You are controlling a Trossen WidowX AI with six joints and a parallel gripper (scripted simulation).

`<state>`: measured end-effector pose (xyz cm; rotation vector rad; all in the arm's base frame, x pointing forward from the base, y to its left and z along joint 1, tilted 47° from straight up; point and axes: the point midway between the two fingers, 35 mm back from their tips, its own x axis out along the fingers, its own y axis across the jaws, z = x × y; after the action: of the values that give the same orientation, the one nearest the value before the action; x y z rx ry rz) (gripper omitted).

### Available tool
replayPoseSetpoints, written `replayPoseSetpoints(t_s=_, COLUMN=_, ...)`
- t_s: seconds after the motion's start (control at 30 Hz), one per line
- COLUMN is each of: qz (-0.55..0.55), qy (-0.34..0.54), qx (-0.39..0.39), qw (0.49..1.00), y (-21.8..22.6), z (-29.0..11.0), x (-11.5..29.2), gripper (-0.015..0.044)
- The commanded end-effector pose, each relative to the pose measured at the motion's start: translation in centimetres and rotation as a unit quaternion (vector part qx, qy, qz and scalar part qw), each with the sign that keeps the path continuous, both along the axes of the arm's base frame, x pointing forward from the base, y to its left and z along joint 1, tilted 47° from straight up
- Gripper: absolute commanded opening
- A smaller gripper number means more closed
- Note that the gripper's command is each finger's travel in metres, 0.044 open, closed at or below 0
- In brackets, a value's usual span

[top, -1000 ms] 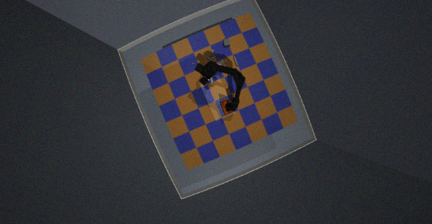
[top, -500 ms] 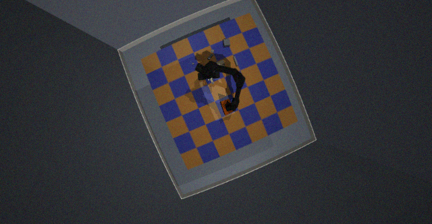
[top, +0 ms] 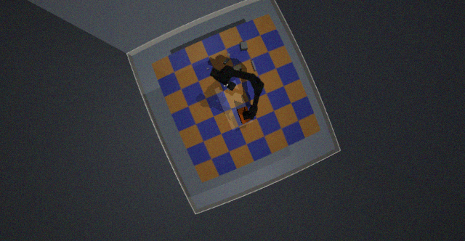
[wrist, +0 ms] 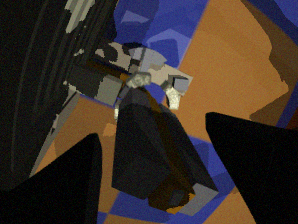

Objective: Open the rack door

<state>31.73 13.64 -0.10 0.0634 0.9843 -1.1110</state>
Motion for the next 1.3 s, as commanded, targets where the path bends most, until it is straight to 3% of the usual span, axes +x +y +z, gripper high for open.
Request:
replayPoseSetpoints(t_s=0.0, qz=-0.115, qy=-0.121, qx=0.013, qw=0.986, y=-0.12, z=-0.01, x=0.07, gripper=0.0283)
replayPoseSetpoints(t_s=0.3, qz=-0.251, qy=-0.264, qx=0.03, qw=0.931, y=-0.12, z=-0.02, x=0.07, gripper=0.0283)
replayPoseSetpoints(t_s=0.67, qz=-0.254, qy=-0.267, qx=0.031, qw=0.929, y=-0.12, z=-0.02, x=0.07, gripper=0.0283)
replayPoseSetpoints(t_s=0.93, qz=-0.254, qy=-0.267, qx=0.031, qw=0.929, y=-0.12, z=-0.02, x=0.07, gripper=0.0073)
replayPoseSetpoints(t_s=1.27, qz=-0.254, qy=-0.267, qx=0.031, qw=0.929, y=-0.12, z=-0.02, x=0.07, gripper=0.001)
